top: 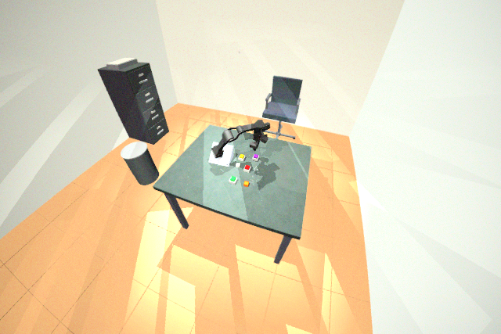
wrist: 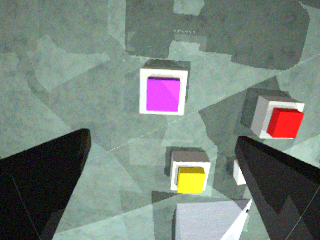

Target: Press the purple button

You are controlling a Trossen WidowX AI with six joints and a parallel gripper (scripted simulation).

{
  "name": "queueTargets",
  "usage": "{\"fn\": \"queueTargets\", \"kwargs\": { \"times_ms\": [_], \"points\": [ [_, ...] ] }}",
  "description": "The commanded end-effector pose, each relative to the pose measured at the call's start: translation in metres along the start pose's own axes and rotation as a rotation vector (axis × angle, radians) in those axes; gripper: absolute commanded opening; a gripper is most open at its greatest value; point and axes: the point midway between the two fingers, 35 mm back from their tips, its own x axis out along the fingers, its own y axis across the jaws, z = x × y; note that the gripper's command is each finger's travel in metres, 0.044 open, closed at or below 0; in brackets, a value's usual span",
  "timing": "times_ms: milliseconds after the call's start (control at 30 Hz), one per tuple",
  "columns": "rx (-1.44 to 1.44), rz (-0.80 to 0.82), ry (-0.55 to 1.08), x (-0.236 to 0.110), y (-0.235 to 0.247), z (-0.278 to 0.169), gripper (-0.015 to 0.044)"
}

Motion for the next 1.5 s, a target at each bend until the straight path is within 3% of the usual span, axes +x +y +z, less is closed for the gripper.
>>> {"fn": "queueTargets", "kwargs": {
  "times_ms": [0, 133, 433, 833, 1467],
  "points": [
    [-0.015, -0.014, 0.002, 0.012, 0.000, 0.000, 0.0348],
    [-0.014, -0.016, 0.001, 0.061, -0.001, 0.000, 0.0242],
    [-0.014, -0.016, 0.001, 0.063, -0.001, 0.000, 0.0020],
    [-0.014, -0.016, 0.001, 0.065, -0.001, 0.000, 0.0020],
    [-0.014, -0.018, 0.000, 0.095, -0.002, 0.000, 0.0020]
  ]
}}
